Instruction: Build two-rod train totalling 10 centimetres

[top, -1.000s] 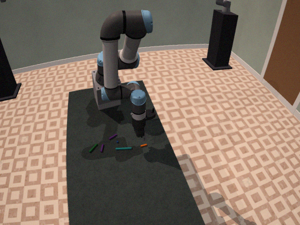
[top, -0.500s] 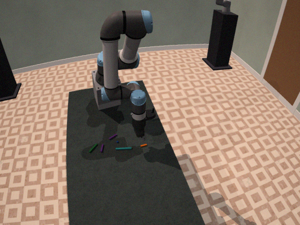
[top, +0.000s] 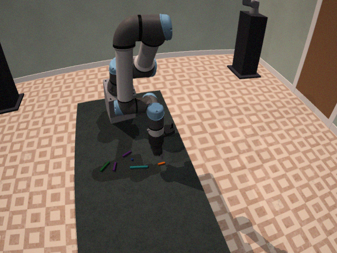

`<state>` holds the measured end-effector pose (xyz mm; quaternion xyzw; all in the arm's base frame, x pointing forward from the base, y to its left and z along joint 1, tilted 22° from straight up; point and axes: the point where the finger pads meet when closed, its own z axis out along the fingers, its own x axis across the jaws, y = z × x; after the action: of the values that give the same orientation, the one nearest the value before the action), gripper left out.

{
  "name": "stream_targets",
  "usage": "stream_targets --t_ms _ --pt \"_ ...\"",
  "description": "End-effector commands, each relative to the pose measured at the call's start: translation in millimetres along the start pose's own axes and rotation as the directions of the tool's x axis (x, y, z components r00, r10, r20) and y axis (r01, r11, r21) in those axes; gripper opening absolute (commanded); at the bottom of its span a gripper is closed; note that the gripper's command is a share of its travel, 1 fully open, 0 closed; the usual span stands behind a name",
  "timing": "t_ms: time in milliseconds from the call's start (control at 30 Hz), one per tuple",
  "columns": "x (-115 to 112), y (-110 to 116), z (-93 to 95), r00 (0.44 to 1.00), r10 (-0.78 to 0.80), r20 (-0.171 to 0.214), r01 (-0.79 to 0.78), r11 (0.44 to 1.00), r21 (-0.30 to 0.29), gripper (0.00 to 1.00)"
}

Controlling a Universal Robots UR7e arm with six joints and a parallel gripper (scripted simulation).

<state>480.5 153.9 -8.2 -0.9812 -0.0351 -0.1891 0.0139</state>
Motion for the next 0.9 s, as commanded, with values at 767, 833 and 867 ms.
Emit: stream_targets --t_ms 767,833,867 --pt "1 -1 35.9 1.000 0.000 -0.001 0.000 1.000 0.000 0.54" --pt "1 -1 37.6 1.000 0.000 -0.001 0.000 1.000 0.000 0.54" --pt "1 -1 37.6 1.000 0.000 -0.001 0.000 1.000 0.000 0.54"
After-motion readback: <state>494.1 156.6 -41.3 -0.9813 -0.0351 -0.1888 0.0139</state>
